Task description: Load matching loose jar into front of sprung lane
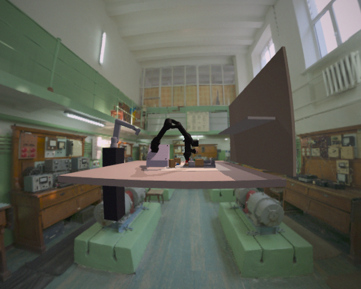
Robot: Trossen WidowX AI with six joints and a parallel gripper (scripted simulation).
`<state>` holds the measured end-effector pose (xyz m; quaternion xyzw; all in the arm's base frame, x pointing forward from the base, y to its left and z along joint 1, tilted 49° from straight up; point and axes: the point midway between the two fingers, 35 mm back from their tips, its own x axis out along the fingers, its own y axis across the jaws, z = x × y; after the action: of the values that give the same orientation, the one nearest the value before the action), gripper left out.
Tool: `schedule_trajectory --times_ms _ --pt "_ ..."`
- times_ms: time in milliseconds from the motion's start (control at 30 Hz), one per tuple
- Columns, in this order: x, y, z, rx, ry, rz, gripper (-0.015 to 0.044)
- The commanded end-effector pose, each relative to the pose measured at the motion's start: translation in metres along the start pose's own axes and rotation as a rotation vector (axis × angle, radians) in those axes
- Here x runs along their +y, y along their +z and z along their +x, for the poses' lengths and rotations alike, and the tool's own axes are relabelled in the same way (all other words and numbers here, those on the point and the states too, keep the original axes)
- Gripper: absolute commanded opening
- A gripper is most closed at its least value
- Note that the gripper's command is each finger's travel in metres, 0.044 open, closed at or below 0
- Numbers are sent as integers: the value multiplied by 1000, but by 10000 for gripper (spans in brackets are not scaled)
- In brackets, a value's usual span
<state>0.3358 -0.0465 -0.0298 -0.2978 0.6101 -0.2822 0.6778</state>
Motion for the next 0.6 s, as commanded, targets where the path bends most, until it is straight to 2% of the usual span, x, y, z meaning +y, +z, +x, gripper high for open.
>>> schedule_trajectory --times_ms 0,567 --pt "-2 1 0 -8 -9 10 0" --pt "-2 -2 0 -8 -9 10 0"
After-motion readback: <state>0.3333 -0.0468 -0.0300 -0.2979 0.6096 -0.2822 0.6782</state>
